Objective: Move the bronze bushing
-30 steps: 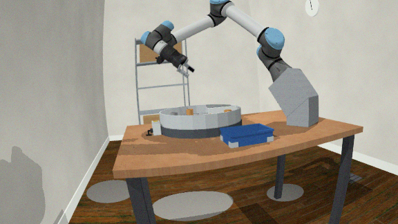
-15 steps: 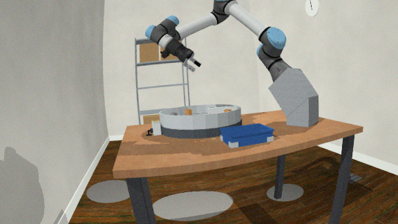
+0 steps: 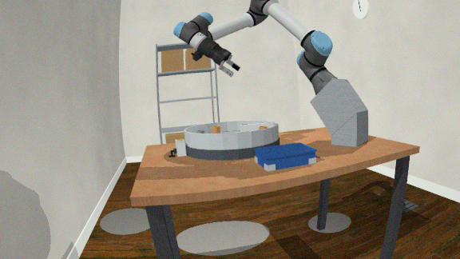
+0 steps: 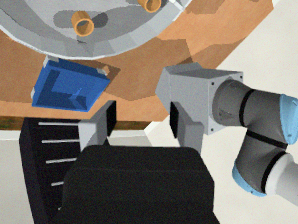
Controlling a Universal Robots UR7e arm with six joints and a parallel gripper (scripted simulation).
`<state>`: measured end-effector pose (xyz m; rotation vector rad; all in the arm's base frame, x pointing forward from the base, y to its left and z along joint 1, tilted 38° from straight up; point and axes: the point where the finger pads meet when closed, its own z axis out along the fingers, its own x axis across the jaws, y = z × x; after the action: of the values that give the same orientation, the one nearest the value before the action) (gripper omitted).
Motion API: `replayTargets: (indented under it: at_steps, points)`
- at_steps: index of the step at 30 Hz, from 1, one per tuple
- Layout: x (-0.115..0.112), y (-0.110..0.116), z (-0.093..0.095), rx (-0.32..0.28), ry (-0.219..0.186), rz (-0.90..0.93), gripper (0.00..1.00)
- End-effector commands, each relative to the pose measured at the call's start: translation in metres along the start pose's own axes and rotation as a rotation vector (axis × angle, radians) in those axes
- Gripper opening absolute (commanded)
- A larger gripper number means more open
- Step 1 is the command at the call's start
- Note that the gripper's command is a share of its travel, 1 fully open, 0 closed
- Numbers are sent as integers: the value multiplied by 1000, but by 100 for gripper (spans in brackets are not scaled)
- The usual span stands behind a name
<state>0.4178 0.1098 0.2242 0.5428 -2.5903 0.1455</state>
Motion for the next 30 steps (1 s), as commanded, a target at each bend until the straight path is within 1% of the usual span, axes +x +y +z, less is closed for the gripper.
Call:
replayTargets:
  at_steps: [1, 4, 9, 21, 26, 30]
  points:
    - [0, 1, 0, 0, -1, 0, 100]
    - [0, 1, 0, 0, -1, 0, 100]
    - [6, 53, 13, 0, -1, 0, 100]
    - [6, 53, 13, 0, -1, 0, 100]
    - [12, 104, 26, 0, -1, 0, 100]
    - [12, 104, 26, 0, -1, 0, 100]
